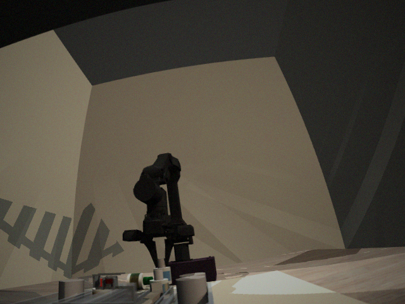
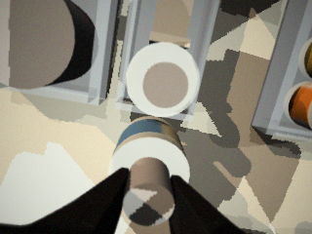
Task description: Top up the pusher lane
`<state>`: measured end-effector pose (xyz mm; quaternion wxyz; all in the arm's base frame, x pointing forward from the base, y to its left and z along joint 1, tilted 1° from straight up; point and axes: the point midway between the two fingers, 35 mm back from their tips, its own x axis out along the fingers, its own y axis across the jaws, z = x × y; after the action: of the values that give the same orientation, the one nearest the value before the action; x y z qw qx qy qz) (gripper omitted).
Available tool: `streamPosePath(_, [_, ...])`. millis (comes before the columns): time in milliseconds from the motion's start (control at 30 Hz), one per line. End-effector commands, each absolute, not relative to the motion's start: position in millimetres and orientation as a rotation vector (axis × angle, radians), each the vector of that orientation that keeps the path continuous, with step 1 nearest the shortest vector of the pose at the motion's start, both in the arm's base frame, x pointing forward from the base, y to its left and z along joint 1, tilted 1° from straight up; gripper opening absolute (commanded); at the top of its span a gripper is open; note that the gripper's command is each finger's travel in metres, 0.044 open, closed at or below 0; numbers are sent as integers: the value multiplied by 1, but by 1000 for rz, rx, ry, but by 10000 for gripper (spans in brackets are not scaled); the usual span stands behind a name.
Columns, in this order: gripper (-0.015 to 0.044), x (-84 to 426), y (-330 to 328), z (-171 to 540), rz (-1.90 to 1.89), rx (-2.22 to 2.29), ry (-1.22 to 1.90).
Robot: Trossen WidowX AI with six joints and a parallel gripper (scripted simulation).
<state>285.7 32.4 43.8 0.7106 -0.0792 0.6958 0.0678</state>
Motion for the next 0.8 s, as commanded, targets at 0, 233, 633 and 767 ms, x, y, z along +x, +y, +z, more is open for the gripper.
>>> streamPosePath(0, [0,289,33,45,148,-170,1539])
streamPosePath(233, [0,291,34,45,148,-170,1539])
streamPosePath(633, [0,295,34,45,148,-170,1538])
streamPosePath(767, [0,297,35,45,148,-170,1538])
